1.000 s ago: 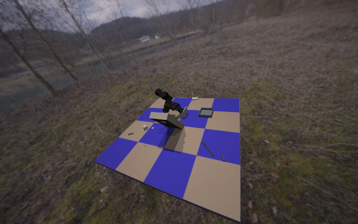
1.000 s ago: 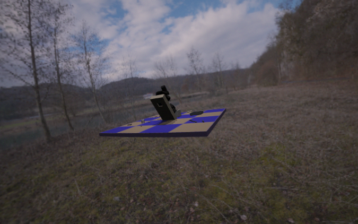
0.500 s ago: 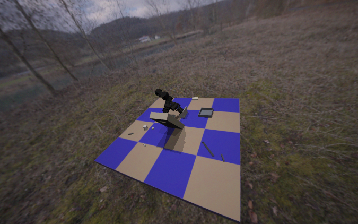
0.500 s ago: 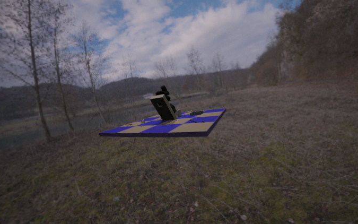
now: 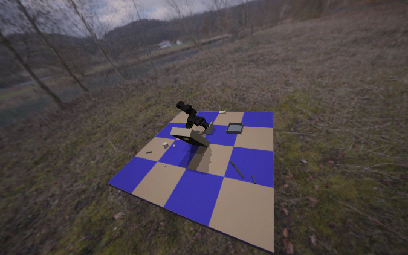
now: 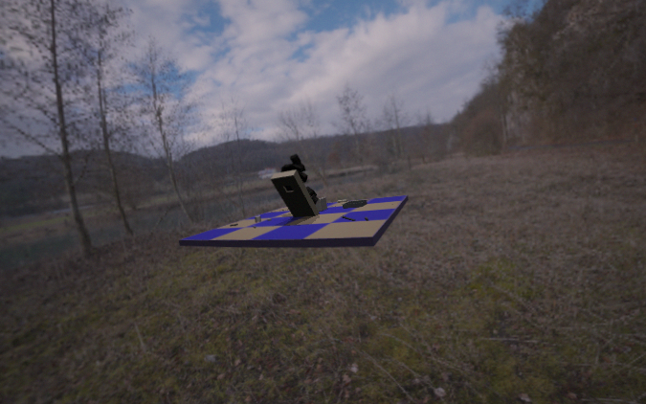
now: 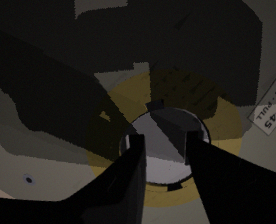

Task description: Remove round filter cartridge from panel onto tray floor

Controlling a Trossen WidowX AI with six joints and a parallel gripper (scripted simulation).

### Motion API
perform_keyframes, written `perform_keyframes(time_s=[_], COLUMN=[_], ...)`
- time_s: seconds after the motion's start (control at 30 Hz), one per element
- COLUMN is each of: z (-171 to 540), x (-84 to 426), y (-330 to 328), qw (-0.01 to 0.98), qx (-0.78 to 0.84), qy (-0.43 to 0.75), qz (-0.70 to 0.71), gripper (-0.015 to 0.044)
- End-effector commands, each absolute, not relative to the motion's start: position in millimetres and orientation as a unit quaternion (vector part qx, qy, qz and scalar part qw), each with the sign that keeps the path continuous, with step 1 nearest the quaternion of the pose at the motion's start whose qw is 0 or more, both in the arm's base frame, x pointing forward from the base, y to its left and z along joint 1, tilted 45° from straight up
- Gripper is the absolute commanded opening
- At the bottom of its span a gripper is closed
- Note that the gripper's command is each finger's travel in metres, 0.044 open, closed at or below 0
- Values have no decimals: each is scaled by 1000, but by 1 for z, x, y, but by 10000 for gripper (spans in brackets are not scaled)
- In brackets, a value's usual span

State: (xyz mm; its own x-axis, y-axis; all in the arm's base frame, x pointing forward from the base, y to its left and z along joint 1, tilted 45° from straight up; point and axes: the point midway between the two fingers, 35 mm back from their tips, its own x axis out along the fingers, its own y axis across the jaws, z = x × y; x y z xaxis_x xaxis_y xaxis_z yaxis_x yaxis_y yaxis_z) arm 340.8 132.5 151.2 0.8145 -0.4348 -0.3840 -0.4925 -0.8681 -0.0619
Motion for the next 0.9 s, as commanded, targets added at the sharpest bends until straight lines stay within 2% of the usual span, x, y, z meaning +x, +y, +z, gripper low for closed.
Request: perform_keyframes(time_s=[0.0,0.87], z=[144,141], x=[351,358], y=[126,122], qw=[84,84], qx=[-946,-946], qy=[251,251], qz=[190,190], gripper=[113,113])
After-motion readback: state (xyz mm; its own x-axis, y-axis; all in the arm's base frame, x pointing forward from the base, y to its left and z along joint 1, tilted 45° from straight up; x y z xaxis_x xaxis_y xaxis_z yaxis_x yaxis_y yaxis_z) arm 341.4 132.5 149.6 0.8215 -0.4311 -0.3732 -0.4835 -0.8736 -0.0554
